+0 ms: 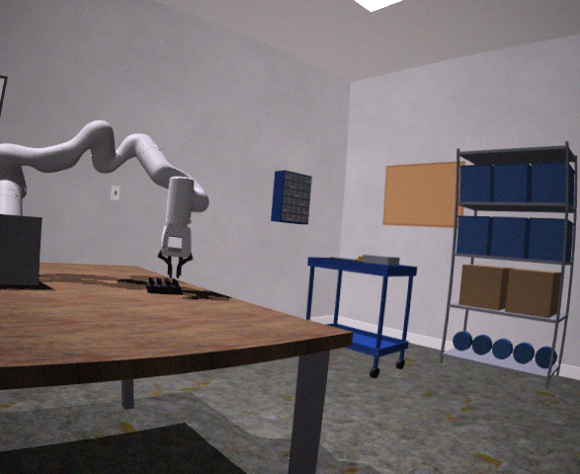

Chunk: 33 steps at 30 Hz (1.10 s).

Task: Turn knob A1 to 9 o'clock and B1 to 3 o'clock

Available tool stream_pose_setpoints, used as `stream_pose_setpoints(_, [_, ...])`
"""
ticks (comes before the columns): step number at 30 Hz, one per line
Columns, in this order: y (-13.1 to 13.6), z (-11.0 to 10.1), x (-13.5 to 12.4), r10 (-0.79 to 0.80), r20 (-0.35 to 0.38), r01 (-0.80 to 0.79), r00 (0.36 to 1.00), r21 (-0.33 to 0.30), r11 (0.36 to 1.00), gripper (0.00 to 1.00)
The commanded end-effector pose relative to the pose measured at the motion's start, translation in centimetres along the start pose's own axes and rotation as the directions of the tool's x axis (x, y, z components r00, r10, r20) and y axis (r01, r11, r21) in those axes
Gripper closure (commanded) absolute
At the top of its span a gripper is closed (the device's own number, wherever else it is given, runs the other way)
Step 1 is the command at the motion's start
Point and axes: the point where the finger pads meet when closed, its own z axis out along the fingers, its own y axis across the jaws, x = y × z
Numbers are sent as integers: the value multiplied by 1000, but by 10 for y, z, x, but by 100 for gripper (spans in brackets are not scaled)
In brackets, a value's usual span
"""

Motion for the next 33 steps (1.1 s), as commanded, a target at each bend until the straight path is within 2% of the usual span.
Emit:
stream_pose_setpoints(1, [-1,-1,0,-1,0,1,1000,2,1000,81])
stream_pose_setpoints(20, [-1,0,0,-1,0,1,1000,2,1000,81])
stream_pose_setpoints(33, [-1,9,0,-1,0,1,1000,2,1000,81])
